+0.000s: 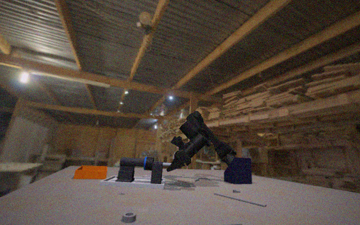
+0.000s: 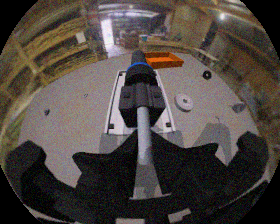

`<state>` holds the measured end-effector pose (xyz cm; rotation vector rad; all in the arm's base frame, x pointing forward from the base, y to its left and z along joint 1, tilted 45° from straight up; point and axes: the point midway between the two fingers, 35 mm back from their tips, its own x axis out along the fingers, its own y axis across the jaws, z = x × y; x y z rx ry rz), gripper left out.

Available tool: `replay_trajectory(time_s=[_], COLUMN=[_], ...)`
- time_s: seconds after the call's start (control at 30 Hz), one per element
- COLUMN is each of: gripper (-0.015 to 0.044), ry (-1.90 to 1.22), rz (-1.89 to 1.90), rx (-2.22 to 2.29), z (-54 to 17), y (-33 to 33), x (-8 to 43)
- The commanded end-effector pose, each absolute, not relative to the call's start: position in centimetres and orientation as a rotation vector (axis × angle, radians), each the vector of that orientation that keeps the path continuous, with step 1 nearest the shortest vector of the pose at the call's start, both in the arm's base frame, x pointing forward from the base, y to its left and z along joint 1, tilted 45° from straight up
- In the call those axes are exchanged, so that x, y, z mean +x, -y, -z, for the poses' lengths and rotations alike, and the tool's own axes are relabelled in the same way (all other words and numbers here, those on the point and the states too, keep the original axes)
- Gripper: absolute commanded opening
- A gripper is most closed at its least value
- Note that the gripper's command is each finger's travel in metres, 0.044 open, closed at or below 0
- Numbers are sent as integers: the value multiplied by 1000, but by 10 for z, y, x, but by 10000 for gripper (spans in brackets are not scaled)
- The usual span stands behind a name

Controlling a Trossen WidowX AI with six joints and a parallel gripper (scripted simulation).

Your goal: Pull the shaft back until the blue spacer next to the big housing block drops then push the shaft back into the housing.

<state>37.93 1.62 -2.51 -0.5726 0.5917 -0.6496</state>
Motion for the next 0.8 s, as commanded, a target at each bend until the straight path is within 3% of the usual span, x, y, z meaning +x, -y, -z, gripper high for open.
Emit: replay_trajectory(time_s=[0.0,0.77], gripper=[0,0], ry=[-592,-593], rz=[650,650], rx=[-574,-573], z=[26,26], y=[-17,-17], x=[377,375])
